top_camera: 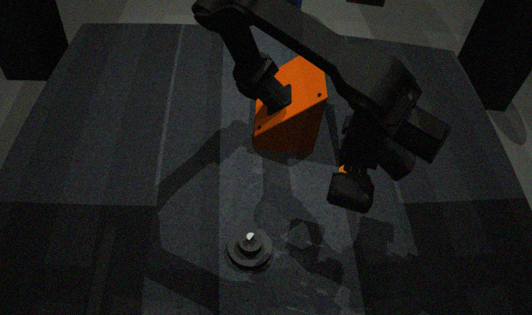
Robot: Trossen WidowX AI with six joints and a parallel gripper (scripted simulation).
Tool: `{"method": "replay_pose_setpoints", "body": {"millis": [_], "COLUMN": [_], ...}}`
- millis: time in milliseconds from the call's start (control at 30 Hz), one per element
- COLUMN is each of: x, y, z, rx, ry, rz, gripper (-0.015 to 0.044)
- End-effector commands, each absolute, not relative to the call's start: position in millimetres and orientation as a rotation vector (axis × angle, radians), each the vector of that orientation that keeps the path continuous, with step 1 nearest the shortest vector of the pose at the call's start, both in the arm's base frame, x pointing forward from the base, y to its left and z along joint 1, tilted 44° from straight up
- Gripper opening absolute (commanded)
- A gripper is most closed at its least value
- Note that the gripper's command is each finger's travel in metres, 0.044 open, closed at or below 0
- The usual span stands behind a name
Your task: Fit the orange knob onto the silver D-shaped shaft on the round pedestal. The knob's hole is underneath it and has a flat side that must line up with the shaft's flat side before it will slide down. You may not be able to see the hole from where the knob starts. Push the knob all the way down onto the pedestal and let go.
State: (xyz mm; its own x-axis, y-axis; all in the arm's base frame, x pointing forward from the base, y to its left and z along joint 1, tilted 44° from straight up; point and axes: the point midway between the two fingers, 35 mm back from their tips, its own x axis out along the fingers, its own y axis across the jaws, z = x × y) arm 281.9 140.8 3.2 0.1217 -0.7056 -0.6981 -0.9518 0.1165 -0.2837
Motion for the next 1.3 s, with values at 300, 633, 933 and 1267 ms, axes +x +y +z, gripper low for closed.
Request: {"method": "replay_pose_setpoints", "body": {"millis": [300, 633, 933, 1267], "x": [268.7, 258.0, 248.9, 241.6], "y": [165.0, 181.6, 195.9, 207.5], "z": [21.6, 34.1, 45.2, 54.0], "rx": [-1.84, -1.967, -2.064, -2.13], "ry": [1.368, 1.159, 0.966, 0.803], "rz": [0.271, 0.162, 0.064, -0.014], "gripper": [0.0, 0.0, 0.0, 0.0]}}
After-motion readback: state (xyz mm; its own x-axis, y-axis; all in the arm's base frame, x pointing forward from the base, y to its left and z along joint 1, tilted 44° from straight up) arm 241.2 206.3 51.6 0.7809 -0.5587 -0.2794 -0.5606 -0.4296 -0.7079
